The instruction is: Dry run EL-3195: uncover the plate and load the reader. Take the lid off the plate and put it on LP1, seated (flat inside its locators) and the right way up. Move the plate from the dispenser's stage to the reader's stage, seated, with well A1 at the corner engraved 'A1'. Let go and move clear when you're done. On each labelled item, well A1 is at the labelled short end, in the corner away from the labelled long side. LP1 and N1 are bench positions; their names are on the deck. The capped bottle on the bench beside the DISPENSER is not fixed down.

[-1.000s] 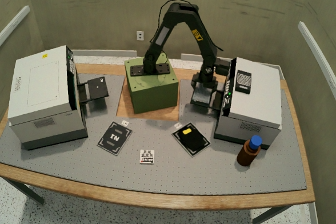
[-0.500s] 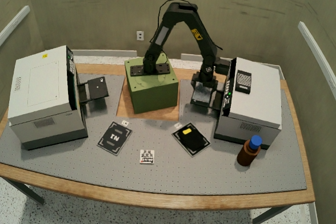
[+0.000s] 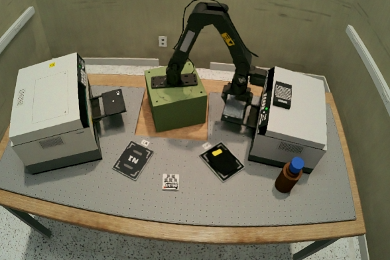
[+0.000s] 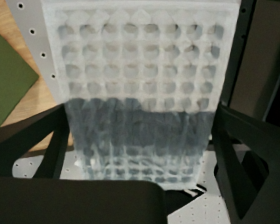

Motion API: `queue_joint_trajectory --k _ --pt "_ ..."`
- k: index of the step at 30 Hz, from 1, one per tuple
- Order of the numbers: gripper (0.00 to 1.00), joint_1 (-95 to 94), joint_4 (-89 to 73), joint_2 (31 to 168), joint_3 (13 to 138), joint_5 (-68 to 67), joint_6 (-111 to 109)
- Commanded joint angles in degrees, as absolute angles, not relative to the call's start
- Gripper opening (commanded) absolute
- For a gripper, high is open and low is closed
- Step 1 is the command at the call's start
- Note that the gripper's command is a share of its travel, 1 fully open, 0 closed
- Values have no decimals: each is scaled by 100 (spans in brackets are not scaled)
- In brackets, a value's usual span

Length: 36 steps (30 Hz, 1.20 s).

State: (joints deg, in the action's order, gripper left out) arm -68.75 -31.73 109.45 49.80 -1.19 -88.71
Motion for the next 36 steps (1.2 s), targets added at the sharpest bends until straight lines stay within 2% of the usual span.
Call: queue_joint_trajectory --k 1,36 --pt "86 -6910 -3283 10720 5190 -36 -8896" --pt "86 -6873 -3933 10392 5424 -36 -8822"
